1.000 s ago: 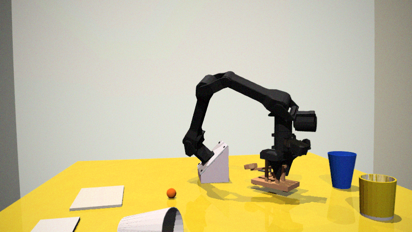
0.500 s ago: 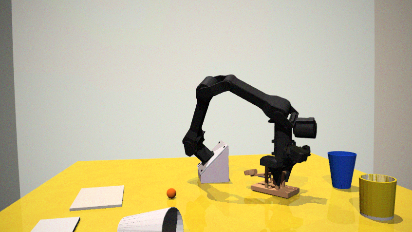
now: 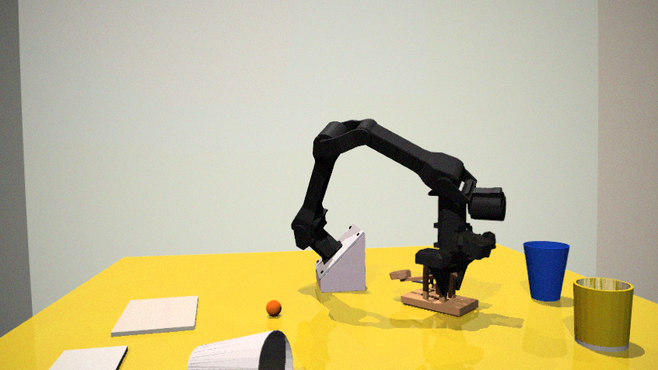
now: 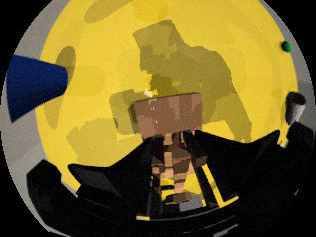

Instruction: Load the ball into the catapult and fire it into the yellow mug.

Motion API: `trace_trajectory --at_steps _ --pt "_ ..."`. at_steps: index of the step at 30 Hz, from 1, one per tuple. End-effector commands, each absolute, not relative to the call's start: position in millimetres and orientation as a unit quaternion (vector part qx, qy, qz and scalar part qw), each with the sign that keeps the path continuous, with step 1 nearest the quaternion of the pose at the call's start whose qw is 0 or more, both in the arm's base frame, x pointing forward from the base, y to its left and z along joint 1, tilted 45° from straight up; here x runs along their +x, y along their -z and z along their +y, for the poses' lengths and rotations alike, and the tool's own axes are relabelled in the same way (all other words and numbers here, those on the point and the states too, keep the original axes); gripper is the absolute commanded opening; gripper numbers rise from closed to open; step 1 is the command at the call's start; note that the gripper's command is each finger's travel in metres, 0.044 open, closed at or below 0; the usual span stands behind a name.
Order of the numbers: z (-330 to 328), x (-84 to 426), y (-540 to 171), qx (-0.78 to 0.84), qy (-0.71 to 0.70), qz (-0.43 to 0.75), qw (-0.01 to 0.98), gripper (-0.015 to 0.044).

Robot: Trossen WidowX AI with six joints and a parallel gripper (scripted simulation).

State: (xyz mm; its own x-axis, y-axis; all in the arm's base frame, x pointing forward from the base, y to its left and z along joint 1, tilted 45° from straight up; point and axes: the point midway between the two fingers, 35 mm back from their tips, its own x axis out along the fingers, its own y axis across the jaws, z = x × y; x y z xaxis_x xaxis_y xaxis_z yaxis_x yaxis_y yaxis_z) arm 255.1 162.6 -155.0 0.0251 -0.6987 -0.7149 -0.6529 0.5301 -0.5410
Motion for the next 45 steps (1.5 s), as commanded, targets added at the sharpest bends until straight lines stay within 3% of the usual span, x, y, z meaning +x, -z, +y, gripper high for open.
trace_trajectory --at_steps 1,6,12,45 --pt "163 255 155 -0.484 0.022 0.698 0.528 0.0315" --pt "181 257 139 -0.483 0.021 0.698 0.528 0.044" --pt "233 251 83 -0.483 0.02 0.698 0.528 0.044" --pt "188 252 129 -0.486 0.017 0.693 0.532 0.044"
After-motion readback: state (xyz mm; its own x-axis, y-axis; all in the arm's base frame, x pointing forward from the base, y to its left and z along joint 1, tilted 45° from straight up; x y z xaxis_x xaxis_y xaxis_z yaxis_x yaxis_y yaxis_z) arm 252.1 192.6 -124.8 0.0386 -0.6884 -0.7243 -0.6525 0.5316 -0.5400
